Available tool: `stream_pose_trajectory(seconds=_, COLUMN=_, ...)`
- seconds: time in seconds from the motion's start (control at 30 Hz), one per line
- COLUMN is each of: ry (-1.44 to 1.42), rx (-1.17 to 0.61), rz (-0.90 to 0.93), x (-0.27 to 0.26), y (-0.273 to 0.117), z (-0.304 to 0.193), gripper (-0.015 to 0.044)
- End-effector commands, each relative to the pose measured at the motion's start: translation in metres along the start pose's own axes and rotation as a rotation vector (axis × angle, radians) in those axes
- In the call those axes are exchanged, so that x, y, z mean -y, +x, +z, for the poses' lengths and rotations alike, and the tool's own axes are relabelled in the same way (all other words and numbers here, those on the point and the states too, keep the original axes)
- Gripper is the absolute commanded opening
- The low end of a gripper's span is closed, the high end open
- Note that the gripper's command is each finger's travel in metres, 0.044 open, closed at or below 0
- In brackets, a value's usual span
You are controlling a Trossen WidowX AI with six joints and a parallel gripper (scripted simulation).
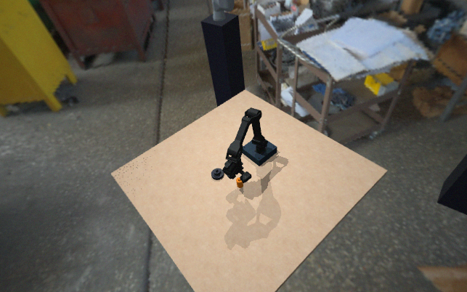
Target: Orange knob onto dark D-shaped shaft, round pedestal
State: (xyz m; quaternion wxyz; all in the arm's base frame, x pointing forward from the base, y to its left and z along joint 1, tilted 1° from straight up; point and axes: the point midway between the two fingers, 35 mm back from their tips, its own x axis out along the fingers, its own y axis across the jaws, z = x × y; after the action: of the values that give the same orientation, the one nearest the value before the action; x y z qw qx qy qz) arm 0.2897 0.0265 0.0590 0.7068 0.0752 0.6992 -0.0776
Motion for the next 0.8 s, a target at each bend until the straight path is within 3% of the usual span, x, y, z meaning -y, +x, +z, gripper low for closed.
stream_pose_trajectory(seconds=0.0, ry=0.004, rx=-0.002, rz=-0.004, x=0.001, y=0.006, z=-0.001, gripper=0.044)
stream_pose_trajectory(seconds=0.77, ry=0.004, rx=-0.002, rz=-0.004, x=0.0, y=0.044, z=0.001, gripper=0.044)
